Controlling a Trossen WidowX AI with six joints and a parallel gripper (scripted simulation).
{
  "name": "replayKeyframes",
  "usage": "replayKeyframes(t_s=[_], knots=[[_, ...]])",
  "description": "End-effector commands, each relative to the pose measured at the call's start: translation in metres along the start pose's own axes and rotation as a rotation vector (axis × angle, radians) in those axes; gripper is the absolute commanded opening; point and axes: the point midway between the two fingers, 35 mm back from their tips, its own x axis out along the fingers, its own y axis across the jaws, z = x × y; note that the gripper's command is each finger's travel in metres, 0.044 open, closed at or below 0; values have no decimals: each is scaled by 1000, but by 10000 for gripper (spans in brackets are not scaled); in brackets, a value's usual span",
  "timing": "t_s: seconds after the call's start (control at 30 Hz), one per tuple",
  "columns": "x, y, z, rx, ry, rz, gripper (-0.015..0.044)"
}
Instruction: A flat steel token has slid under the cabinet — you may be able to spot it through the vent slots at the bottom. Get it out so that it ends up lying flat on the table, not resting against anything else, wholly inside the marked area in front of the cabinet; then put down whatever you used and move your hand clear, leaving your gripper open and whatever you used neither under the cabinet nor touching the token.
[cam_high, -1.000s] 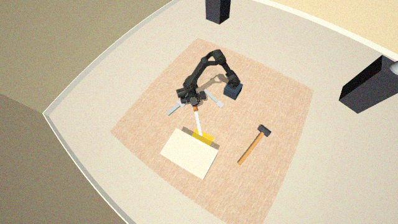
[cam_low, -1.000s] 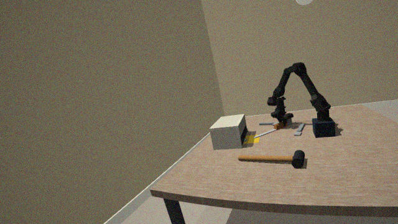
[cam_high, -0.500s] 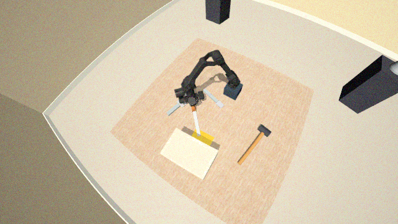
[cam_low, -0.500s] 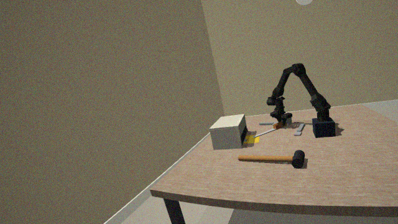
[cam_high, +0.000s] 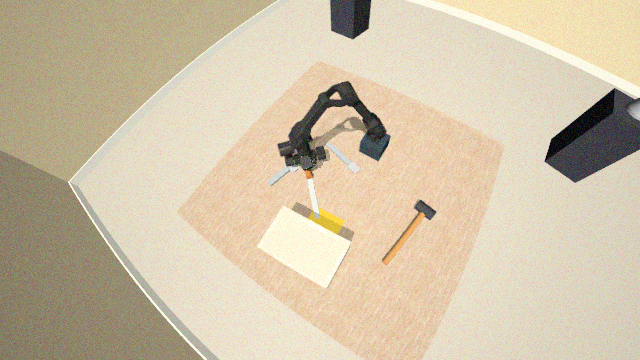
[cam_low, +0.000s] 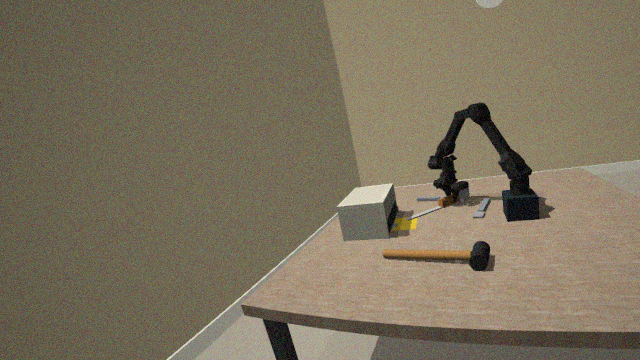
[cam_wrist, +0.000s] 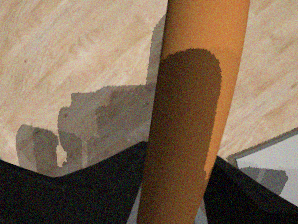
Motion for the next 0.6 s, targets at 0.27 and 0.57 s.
replayKeyframes(t_s=[0.27,0.57], knots=[[-2,-14,-5,7,3,-11,0],[-2,-21,-7,7,3,-11,0]])
